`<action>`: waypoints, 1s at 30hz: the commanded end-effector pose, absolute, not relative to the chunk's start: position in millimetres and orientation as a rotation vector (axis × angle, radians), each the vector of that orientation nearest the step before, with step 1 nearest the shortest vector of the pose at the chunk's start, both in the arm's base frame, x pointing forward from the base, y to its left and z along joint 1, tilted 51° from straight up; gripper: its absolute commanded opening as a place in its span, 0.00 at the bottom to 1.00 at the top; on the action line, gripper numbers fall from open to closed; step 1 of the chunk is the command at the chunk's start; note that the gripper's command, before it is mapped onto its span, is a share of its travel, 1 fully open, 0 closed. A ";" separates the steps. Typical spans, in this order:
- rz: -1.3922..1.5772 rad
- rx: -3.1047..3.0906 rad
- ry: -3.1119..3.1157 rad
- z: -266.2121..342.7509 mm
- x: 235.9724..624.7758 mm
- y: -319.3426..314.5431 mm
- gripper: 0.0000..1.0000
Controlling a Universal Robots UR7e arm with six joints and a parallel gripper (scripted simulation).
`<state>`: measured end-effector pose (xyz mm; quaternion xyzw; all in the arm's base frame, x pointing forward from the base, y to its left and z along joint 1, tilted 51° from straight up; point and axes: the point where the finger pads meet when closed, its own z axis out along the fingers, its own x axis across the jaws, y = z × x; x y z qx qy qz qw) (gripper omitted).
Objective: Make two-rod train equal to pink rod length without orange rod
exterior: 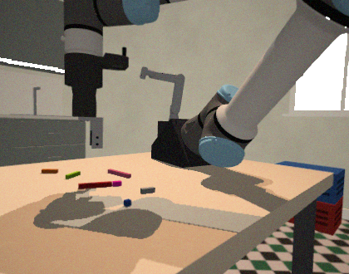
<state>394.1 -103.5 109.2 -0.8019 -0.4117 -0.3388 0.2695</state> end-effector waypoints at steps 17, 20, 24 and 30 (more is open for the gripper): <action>-0.915 -2.167 -1.115 146.4 375.8 -146.3 1.00; -0.915 -2.167 -1.115 153.1 372.3 -153.9 1.00; -0.914 -2.166 -1.113 160.6 368.2 -162.8 1.00; -0.914 -2.165 -1.113 166.9 364.7 -170.3 1.00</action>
